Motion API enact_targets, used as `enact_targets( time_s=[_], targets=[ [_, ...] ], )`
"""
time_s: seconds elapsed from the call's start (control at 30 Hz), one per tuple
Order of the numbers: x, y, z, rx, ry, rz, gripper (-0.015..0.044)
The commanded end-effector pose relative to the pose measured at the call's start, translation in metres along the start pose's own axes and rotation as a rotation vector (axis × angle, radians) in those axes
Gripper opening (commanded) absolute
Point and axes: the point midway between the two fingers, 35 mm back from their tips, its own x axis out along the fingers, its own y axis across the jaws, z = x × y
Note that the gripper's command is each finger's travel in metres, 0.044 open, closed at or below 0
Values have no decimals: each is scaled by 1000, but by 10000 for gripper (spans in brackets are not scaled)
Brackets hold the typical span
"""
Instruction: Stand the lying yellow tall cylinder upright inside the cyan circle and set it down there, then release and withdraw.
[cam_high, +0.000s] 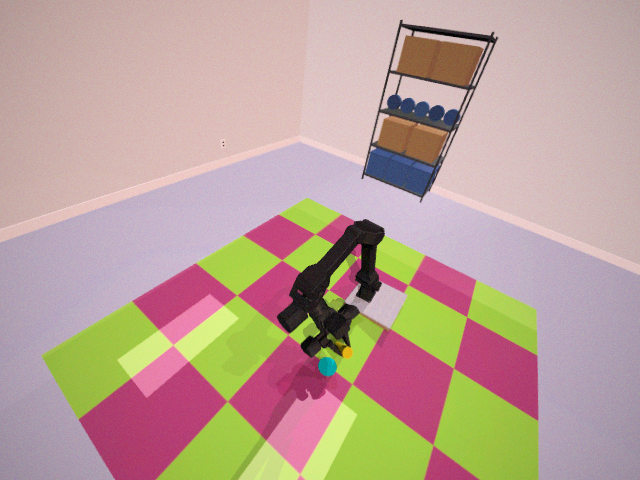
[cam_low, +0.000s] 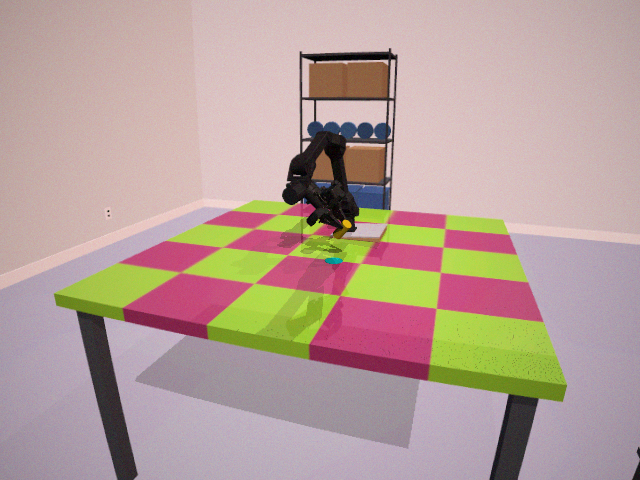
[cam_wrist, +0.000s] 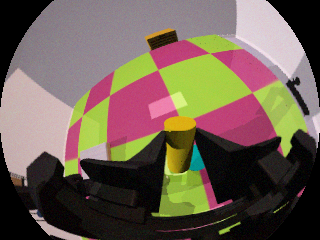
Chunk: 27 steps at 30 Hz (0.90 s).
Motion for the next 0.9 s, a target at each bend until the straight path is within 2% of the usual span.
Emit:
enact_targets(
  time_s=[0.0,0.87],
  targets=[
    [-1,0,-1,-6,-31,-3,105],
    [-7,-1,-1,-38,-220,-36,105]
  ],
)
